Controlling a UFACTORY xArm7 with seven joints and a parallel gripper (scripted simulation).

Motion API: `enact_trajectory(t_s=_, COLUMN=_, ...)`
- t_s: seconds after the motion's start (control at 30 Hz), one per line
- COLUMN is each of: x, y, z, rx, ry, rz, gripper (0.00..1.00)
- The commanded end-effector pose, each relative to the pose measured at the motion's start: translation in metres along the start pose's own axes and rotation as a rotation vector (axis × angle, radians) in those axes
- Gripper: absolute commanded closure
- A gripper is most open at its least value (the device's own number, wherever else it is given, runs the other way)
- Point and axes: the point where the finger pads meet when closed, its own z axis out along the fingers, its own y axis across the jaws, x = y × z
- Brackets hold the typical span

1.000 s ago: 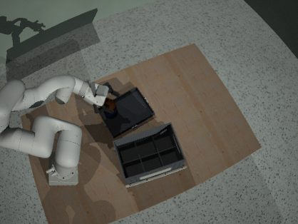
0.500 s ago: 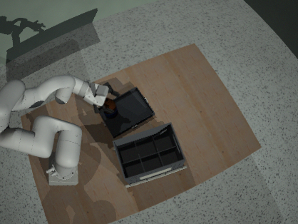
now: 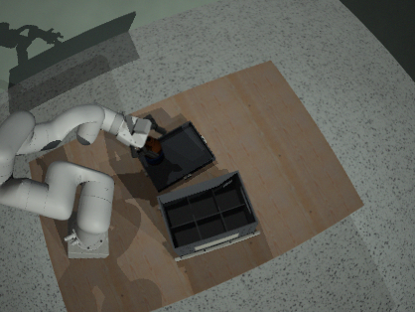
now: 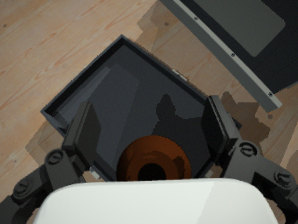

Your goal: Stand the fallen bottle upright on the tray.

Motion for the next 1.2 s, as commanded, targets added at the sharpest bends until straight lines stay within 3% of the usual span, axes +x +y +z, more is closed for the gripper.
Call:
enact_trajectory(t_s=0.0, x=0.0005, y=-0.0007, z=-0.0005, rx=0.001, ry=-0.001, rz=0.002, gripper=0.0)
enact_trajectory(t_s=1.17, x=0.01, y=-0.0007, z=-0.006, rx=0.001, ry=-0.001, rz=0.002, gripper=0.0)
